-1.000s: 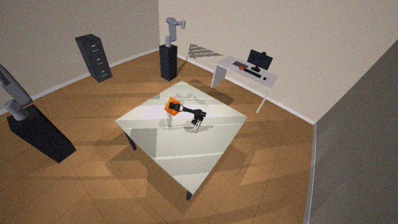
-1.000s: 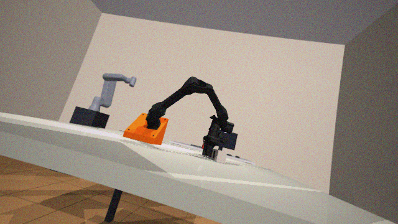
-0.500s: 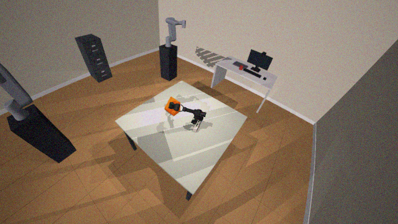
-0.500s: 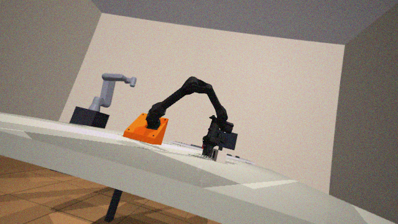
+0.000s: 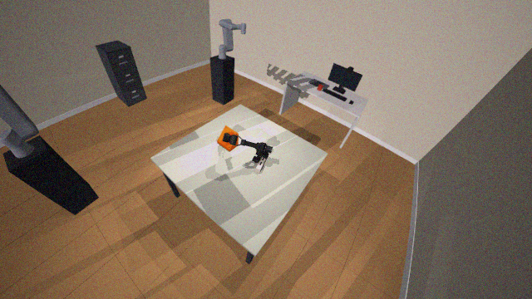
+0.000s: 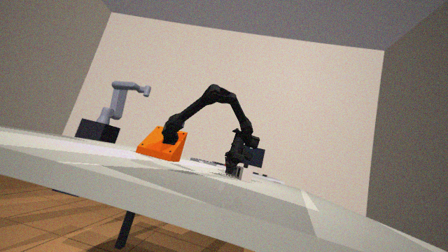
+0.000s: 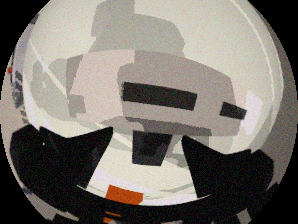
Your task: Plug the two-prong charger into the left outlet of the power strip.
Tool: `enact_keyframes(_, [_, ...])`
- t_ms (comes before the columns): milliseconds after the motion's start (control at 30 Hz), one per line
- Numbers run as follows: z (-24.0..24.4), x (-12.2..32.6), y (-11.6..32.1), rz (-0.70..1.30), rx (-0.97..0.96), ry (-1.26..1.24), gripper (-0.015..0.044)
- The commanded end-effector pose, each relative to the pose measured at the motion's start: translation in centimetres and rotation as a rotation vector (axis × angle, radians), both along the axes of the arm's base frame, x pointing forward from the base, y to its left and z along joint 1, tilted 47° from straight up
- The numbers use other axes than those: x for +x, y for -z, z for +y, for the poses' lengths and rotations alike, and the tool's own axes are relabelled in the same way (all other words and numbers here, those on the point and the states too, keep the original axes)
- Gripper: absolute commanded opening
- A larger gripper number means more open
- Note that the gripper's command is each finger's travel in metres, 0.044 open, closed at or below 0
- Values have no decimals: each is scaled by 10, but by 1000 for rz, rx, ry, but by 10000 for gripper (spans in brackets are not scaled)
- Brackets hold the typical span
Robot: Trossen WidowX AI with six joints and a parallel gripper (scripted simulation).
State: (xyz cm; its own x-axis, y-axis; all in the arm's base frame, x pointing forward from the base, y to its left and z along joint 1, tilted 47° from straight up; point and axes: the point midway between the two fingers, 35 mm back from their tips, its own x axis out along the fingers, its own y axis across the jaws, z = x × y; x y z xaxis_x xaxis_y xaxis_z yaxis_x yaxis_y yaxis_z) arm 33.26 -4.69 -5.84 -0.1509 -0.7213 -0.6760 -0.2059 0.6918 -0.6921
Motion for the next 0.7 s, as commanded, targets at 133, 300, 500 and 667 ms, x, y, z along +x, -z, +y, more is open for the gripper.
enact_keyframes(133, [0, -2, -2, -10, 2, -2, 440])
enact_keyframes(300, [0, -3, -3, -12, 2, -2, 440])
enact_keyframes(500, [0, -5, -3, -14, 2, -3, 440])
enact_keyframes(667, [-1, -9, -4, -13, 3, -3, 440])
